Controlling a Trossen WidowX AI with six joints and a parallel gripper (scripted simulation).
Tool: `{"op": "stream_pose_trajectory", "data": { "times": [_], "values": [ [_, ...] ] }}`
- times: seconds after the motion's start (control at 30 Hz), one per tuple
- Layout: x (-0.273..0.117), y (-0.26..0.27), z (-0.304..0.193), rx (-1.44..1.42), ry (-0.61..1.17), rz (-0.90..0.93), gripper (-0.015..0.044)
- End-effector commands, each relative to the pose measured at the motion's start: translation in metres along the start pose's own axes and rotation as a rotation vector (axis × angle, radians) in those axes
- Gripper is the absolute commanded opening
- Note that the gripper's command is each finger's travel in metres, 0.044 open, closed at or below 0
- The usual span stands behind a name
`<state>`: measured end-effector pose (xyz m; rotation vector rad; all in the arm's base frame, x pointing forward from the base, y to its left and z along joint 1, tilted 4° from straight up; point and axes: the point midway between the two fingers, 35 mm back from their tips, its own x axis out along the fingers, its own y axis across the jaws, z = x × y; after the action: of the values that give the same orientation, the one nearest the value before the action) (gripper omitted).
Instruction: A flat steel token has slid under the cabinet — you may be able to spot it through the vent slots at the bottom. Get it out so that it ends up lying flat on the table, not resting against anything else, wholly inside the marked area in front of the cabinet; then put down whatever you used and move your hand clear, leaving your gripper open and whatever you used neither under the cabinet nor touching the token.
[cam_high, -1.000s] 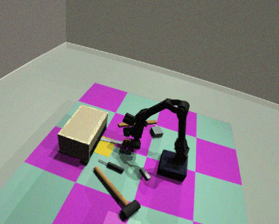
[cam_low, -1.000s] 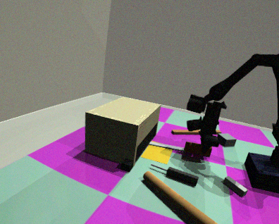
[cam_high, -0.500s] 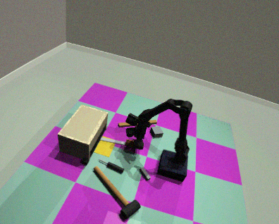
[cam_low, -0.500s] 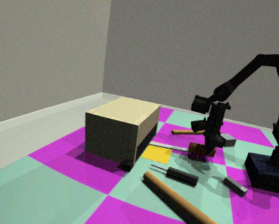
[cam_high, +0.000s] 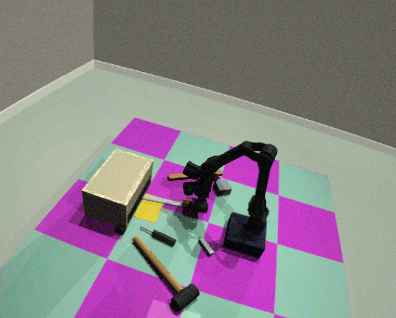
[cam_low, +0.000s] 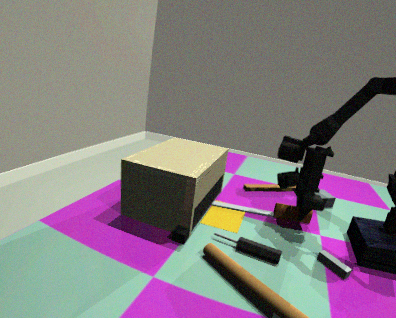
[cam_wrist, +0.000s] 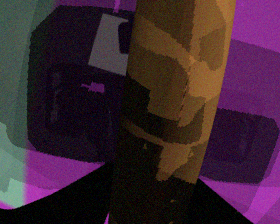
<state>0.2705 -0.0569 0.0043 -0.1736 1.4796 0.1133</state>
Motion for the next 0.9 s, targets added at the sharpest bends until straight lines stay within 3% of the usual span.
{"op": "stream_pose_trajectory", "data": {
  "times": [0.0, 0.87],
  "values": [
    [0.001, 0.000, -0.007, -0.005, 0.002, 0.000, 0.0000],
    [0.000, -0.001, -0.033, 0.000, 0.002, 0.000, 0.0000]
  ]
}}
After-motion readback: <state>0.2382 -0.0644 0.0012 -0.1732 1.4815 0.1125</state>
